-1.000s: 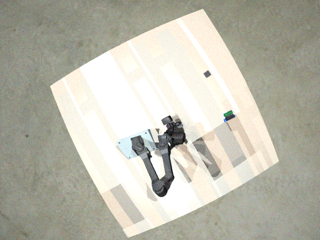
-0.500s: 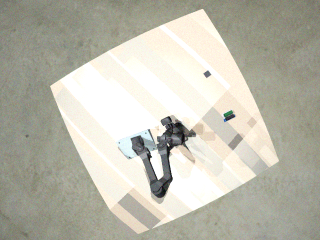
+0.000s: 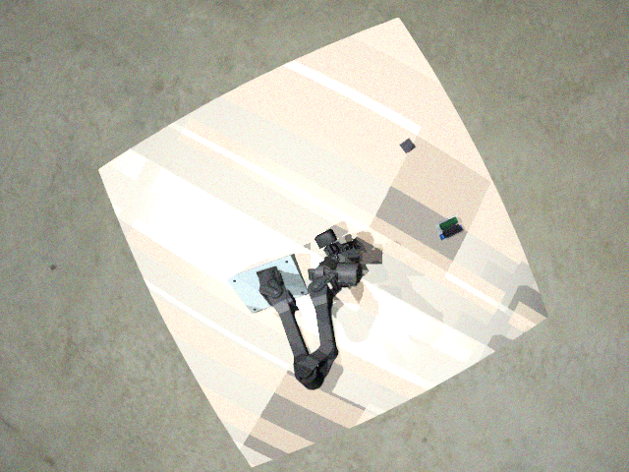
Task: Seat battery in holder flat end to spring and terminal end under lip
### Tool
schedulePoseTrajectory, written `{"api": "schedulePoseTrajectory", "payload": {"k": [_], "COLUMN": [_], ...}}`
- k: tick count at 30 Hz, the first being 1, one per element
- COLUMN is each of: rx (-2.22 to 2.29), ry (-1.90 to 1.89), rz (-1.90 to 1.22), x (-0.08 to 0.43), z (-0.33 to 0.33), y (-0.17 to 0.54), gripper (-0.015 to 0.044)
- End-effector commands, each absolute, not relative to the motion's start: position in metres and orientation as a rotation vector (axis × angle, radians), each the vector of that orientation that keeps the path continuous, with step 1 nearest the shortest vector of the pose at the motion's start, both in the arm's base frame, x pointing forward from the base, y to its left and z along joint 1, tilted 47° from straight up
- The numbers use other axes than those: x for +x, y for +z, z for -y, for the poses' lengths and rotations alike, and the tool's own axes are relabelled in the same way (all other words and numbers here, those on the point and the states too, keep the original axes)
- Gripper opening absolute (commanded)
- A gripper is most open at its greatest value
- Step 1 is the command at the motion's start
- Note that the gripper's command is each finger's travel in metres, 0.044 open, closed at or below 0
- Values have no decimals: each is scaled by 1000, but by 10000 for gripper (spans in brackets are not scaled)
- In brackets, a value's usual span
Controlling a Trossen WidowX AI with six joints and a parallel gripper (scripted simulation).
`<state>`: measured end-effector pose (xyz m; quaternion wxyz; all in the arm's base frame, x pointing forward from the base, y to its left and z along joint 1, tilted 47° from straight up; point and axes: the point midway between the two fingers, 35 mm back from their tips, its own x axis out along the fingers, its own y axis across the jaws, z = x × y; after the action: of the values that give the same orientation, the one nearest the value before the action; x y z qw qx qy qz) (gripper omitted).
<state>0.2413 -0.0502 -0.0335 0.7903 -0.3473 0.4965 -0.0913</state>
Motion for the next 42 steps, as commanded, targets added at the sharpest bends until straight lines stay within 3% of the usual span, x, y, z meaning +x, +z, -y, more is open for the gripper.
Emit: {"api": "schedulePoseTrajectory", "payload": {"k": [1,42], "rx": [-752,-739], "ry": [-194,-201], "rz": [-1089,-1127], "x": [235,238], "z": [51,51], "y": [-36,-39], "gripper": [80,80]}}
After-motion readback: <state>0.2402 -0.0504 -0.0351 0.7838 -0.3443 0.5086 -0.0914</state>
